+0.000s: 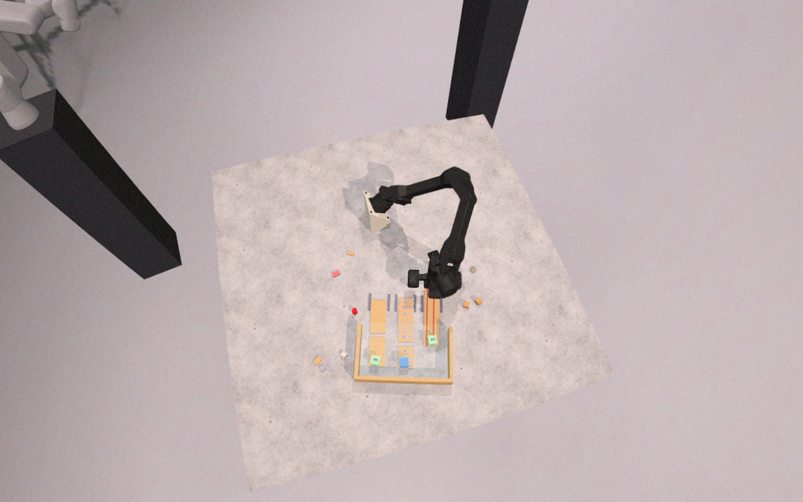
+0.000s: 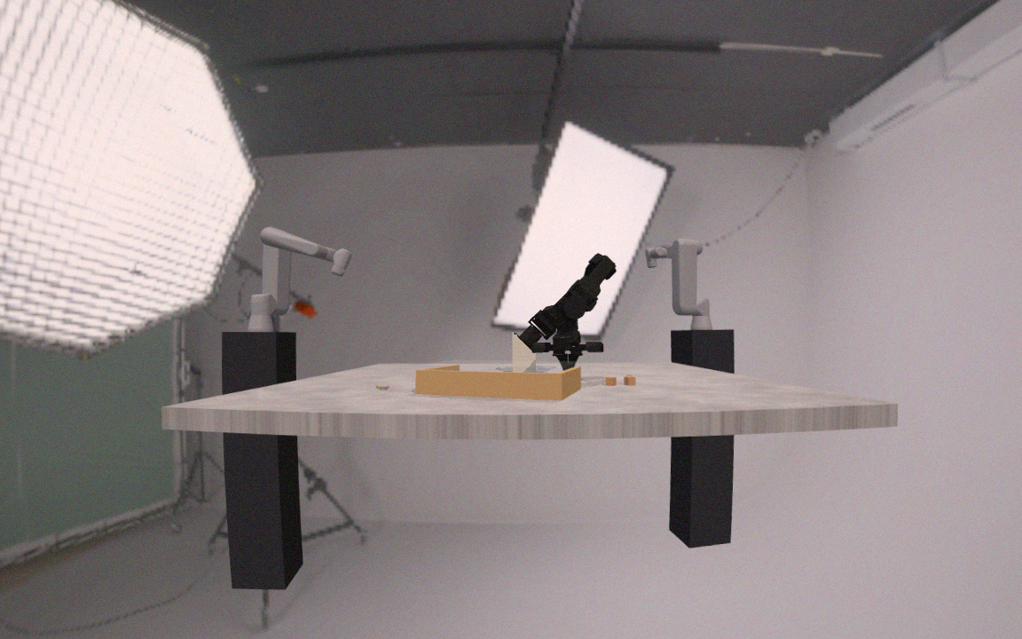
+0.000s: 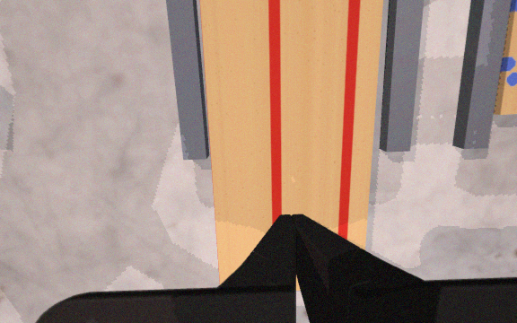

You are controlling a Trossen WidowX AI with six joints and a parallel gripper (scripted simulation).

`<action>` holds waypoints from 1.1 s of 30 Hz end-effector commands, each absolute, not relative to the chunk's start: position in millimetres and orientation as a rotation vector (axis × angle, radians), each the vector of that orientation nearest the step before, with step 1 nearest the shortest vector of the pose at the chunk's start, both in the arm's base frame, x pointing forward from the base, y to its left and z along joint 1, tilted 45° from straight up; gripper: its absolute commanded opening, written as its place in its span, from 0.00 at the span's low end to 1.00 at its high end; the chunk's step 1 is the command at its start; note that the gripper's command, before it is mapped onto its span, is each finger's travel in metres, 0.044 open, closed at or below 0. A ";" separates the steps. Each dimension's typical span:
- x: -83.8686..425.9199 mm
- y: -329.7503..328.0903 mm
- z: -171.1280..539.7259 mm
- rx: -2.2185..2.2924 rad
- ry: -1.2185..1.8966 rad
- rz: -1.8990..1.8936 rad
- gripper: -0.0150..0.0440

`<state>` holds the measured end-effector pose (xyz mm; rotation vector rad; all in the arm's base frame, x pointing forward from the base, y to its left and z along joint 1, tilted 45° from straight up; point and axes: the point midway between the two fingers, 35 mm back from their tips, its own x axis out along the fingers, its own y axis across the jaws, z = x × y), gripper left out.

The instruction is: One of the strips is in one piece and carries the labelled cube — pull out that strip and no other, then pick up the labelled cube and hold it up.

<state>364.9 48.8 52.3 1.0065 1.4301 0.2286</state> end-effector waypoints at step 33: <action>312.6 75.7 56.4 1.010 1.457 0.226 0.25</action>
